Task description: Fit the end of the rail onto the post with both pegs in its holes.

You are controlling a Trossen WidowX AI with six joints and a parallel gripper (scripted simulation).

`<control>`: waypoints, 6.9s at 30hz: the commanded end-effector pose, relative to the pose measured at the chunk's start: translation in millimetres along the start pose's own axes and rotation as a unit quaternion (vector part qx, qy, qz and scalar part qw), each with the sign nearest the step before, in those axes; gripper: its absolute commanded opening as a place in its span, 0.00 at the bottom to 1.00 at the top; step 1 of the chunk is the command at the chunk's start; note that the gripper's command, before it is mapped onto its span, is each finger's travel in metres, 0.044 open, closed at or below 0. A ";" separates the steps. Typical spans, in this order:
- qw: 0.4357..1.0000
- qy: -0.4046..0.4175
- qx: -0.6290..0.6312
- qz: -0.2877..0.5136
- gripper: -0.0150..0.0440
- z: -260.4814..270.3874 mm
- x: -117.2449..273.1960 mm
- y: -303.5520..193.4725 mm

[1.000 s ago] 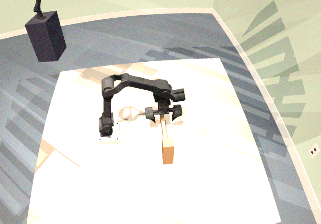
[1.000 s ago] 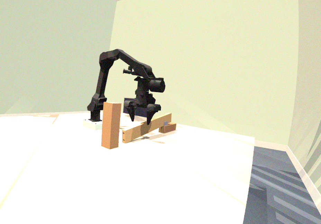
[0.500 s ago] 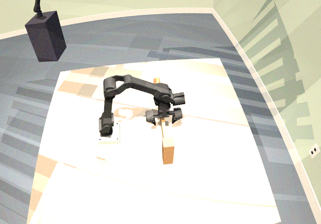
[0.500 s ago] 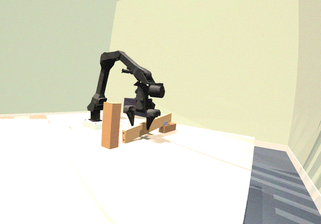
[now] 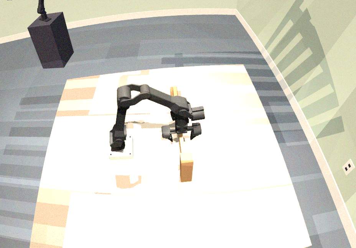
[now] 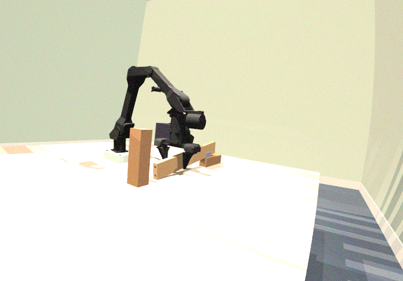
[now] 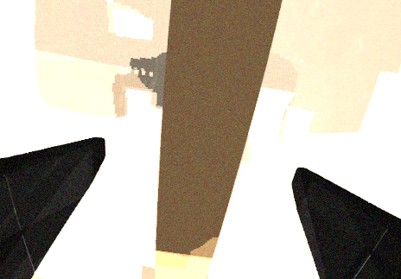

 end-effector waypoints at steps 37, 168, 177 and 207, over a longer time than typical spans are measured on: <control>1.000 0.005 0.002 0.001 0.25 2.0 -4.7 0.4; 1.000 0.005 0.002 0.002 0.25 1.7 26.8 -4.8; 1.000 0.005 0.002 0.002 0.25 2.2 26.9 -7.6; 1.000 0.005 0.002 0.002 0.25 3.0 30.4 -16.6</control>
Point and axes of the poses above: the point midway between the two fingers, 35 mm back from their tips, its own x axis back along the fingers, its own z axis across the jaws, y = z × x, the point moved 2 cm from there along x, back along the fingers, and after that the axes turned 9 degrees about x, right-handed, at the moved point
